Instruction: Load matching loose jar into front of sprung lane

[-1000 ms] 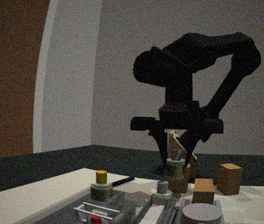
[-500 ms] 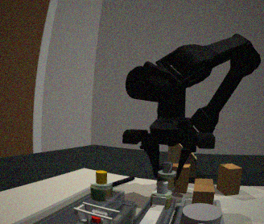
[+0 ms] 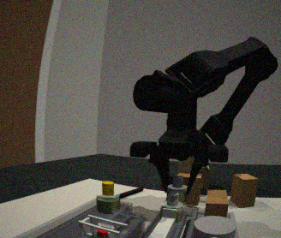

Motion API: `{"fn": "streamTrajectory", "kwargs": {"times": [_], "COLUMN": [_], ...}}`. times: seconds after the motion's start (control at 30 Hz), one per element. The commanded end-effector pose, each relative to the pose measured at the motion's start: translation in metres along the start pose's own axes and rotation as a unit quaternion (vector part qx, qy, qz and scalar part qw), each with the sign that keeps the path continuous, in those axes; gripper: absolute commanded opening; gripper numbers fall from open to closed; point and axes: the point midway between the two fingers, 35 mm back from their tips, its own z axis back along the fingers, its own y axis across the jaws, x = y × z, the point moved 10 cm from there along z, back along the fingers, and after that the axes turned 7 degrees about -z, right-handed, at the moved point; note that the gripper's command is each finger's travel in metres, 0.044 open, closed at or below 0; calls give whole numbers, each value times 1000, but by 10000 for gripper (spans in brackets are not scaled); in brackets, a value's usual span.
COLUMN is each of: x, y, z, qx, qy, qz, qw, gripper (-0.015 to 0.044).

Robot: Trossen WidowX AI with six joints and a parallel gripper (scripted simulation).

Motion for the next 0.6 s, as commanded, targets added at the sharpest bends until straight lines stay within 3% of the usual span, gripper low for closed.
{"fn": "streamTrajectory", "kwargs": {"times": [0.0,0.57], "x": [3,10], "y": [0,1], "z": [0,0], "qx": [2,2], "qy": [-1,-2], "qz": [-1,-1], "qw": [1000,1000], "gripper": [0,0]}}
